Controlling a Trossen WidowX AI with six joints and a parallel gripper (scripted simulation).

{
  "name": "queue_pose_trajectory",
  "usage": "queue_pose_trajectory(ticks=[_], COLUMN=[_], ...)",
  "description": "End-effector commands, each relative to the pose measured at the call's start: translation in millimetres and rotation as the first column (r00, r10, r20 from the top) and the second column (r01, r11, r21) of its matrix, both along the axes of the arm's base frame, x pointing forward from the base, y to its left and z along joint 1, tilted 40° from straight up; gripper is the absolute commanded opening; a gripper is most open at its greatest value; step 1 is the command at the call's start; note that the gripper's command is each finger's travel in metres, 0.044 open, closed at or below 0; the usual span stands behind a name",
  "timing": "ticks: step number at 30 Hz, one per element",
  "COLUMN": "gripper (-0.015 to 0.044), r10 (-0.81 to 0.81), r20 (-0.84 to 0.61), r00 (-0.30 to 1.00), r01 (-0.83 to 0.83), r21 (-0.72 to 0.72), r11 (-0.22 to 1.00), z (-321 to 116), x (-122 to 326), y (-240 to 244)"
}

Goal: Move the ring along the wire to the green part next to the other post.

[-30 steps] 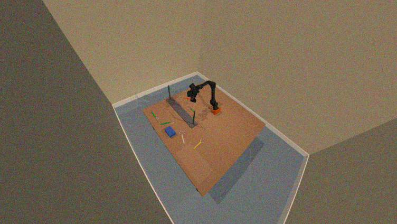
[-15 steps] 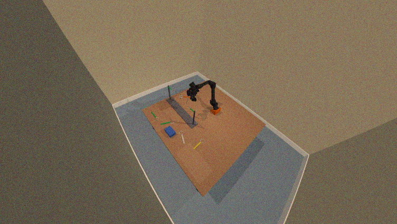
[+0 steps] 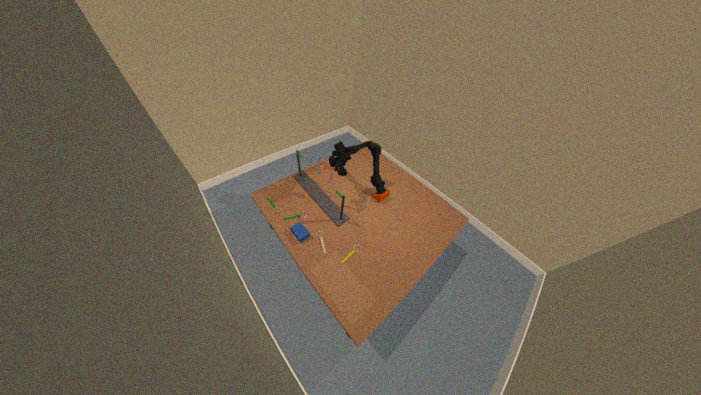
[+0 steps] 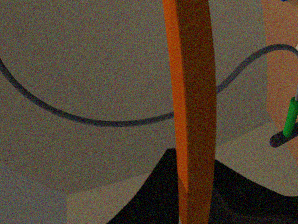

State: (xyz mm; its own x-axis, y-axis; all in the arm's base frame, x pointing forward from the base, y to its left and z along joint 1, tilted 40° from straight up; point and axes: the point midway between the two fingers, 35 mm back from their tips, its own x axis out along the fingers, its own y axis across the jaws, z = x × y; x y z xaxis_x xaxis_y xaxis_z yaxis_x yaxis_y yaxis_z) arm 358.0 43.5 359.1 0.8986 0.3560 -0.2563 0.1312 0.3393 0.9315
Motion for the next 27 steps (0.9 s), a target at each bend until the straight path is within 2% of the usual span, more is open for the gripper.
queue_pose_trajectory(ticks=[1, 8, 27], gripper=[-0.015, -0.015, -0.015], r10=[0.004, 0.004, 0.002], r20=[0.001, -0.001, -0.019], r00=[1.0, 1.0, 1.0], r01=[-0.004, -0.004, -0.007], r21=[0.013, -0.015, -0.237], r11=[1.0, 1.0, 0.971], z=[6.5, 9.7, 3.9], x=[1.0, 1.1, 1.1], y=[1.7, 2.2, -0.4])
